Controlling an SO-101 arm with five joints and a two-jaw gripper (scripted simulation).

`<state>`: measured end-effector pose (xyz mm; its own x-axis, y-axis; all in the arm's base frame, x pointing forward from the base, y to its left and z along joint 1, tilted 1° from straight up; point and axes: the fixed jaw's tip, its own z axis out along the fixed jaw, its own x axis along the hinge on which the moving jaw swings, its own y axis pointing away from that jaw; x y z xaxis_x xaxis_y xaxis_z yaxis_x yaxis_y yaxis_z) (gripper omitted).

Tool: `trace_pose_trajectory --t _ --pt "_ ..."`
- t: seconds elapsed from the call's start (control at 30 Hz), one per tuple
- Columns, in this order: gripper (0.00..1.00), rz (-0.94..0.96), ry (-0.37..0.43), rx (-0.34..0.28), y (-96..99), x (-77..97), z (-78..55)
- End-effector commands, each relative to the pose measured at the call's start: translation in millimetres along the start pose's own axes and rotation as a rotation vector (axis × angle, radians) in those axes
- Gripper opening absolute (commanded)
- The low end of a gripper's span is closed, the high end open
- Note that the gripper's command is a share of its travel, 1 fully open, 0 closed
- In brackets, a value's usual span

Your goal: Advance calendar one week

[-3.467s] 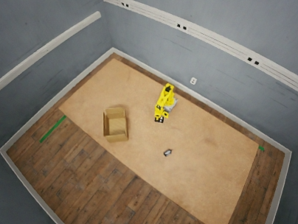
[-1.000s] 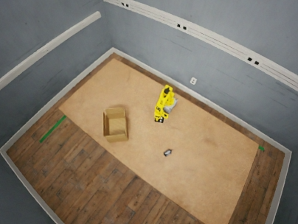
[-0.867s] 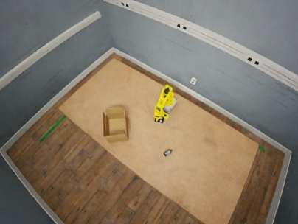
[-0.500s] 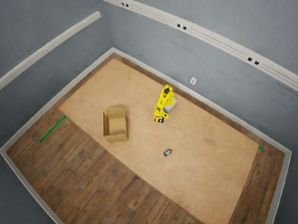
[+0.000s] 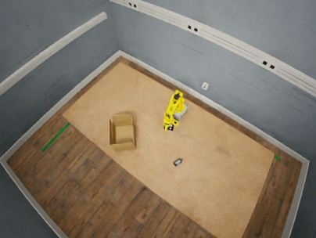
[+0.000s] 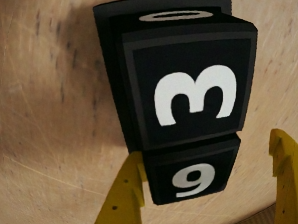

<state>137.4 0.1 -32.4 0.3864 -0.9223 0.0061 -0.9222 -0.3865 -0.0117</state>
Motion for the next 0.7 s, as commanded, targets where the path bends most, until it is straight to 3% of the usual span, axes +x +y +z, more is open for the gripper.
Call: trace_pose_trajectory --t 0.0,0.33,0.4,0.67 --pt "0.36 0.006 -0.009 -0.019 4.5 -0.2 0.9" --pt "0.36 0.006 -0.009 -0.019 0.9 1.3 -26.4" --pt "0.36 0.006 -0.009 -0.019 0.9 1.3 -26.4" --pt "0.36 0.006 -0.009 -0.019 3.1 0.4 -52.2"
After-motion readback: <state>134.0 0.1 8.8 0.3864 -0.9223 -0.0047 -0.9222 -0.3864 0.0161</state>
